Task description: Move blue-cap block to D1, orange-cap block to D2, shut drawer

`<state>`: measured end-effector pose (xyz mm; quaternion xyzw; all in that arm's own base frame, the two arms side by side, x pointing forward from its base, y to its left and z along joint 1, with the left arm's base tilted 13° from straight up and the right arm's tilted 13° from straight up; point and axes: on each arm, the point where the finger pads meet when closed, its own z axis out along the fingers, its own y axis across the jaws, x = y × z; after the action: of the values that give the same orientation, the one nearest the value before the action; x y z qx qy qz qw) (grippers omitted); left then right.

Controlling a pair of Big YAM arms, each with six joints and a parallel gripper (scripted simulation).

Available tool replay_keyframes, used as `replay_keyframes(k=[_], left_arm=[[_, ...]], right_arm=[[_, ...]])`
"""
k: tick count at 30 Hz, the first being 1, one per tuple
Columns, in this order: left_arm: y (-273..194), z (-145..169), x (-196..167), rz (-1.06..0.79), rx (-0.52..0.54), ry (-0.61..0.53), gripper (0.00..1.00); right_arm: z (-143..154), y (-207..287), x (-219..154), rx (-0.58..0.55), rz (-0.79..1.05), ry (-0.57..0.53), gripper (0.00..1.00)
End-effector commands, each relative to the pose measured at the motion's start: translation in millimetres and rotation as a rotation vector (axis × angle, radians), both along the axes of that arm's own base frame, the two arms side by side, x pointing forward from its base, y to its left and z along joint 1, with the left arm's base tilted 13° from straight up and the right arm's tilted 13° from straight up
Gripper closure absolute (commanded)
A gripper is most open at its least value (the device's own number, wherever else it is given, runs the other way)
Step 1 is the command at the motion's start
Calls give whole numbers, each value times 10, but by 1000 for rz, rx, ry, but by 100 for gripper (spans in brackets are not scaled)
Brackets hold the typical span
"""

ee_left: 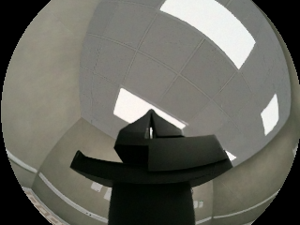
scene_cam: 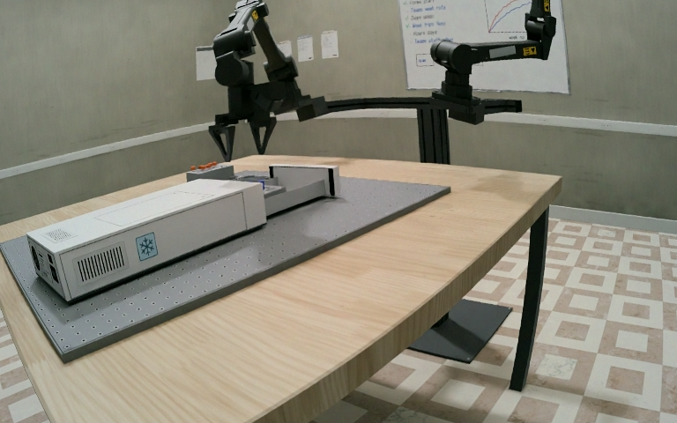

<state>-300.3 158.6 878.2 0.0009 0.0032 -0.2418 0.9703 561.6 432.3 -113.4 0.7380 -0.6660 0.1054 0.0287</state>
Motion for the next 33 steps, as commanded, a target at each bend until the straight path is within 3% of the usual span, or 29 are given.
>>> replay_keyframes(k=[1,13,33], left_arm=[[-101,77,213,-2,18,30,100],[-101,77,213,-2,18,30,100],[-101,77,213,-2,18,30,100]], right_arm=[[-341,-105,-27,-18,11,23,0],[-288,-44,137,4,3,-4,0],[-528,-49,220,14,3,-17,0]])
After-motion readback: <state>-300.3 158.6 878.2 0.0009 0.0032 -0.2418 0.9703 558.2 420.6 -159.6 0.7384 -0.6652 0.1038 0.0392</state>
